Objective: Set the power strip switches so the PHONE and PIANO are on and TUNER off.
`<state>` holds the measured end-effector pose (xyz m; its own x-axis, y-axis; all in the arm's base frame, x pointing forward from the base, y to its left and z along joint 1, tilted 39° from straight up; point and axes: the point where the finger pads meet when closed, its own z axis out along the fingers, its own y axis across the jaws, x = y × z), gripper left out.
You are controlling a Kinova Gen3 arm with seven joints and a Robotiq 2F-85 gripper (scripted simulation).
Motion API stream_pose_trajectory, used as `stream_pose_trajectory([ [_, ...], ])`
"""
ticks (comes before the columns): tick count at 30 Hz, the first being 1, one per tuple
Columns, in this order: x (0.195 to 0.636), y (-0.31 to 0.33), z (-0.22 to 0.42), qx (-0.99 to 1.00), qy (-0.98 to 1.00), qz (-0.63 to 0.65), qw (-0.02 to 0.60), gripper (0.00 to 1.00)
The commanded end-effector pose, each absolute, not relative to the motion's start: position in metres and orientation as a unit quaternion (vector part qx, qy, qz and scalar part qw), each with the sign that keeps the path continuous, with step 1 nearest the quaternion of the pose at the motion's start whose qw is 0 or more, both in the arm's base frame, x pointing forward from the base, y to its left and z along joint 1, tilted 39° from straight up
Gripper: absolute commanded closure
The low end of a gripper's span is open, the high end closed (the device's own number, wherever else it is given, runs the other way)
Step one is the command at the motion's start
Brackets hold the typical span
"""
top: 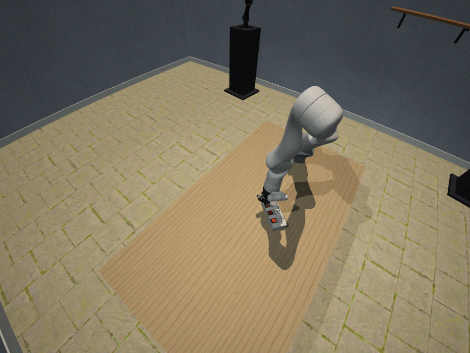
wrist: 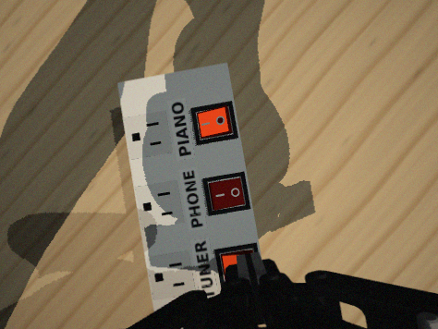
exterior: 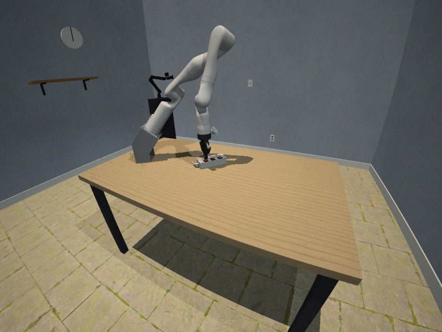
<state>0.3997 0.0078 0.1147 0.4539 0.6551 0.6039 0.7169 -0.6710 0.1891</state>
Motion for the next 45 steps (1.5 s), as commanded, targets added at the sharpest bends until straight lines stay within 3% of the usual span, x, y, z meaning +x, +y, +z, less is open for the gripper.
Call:
stream_pose_trajectory([
  [1, 0.3997, 0.0074, 0.1150, -0.851, -0.403, -0.333, 0.046, 1.00],
  [45, 0.4039, 0.0102, 0.1089, -0.851, -0.403, -0.333, 0.046, 1.00],
])
